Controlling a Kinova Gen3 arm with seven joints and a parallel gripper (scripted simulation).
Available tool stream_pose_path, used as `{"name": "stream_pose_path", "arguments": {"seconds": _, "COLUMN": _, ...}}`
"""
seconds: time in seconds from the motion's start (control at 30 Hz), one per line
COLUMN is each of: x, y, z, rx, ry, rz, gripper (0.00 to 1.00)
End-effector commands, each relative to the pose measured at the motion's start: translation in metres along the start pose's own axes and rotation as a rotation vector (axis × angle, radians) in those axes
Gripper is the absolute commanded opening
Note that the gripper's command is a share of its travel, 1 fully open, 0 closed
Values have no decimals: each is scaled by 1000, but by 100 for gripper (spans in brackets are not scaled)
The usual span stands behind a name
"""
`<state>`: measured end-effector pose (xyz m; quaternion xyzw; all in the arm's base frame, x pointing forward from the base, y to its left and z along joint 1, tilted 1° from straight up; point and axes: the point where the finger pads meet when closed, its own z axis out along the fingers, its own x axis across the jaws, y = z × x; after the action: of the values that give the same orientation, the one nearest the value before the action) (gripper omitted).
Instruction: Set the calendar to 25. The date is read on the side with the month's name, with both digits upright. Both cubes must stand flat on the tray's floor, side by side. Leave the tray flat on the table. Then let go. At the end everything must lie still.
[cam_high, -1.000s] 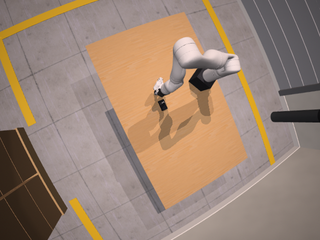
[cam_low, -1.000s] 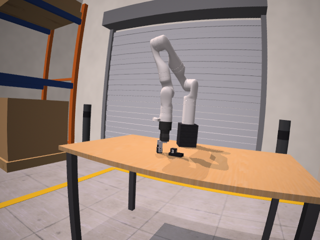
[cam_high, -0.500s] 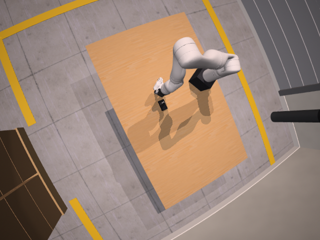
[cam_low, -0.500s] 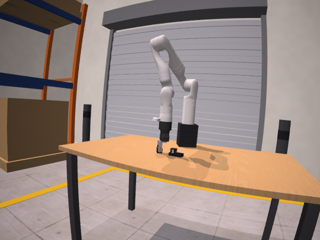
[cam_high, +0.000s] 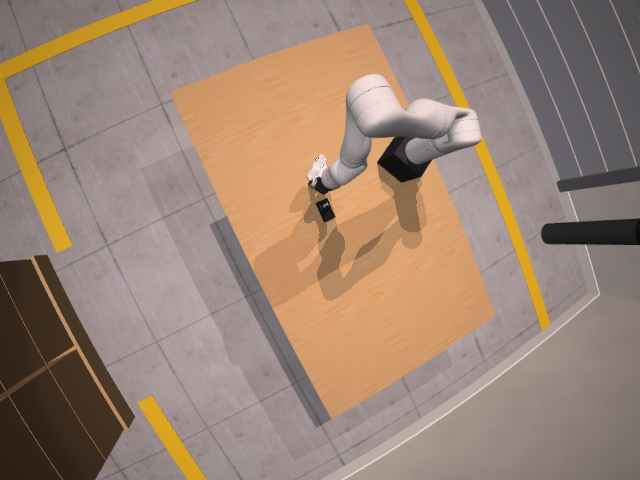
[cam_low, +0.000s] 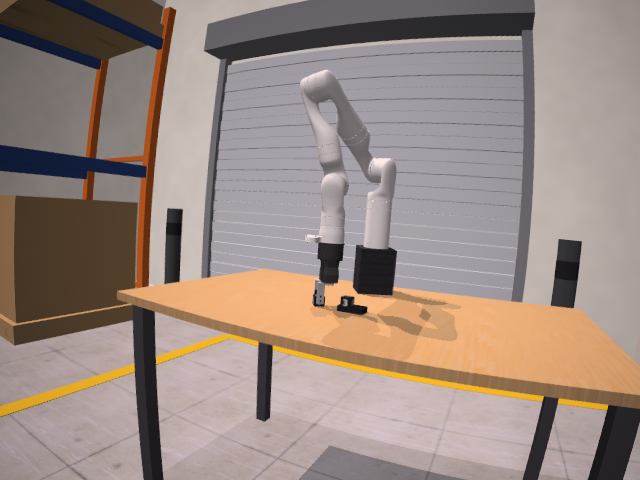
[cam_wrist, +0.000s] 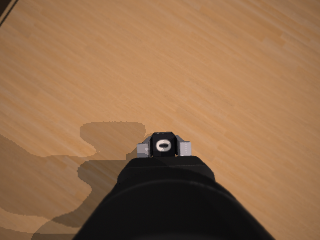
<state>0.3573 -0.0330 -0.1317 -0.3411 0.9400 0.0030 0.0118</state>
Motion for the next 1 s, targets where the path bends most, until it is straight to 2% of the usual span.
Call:
{"name": "stream_pose_path", "arguments": {"seconds": 0.0, "x": 0, "y": 0, "z": 0, "rx": 1, "ry": -1, "rz": 0, "gripper": 60}}
{"name": "stream_pose_path", "arguments": {"seconds": 0.63, "x": 0, "y": 0, "z": -8, "rx": 1, "ry": -1, "rz": 0, "gripper": 60}}
{"name": "stream_pose_path", "arguments": {"seconds": 0.97, "x": 0, "y": 0, "z": -31, "rx": 1, "ry": -1, "rz": 0, "gripper": 60}}
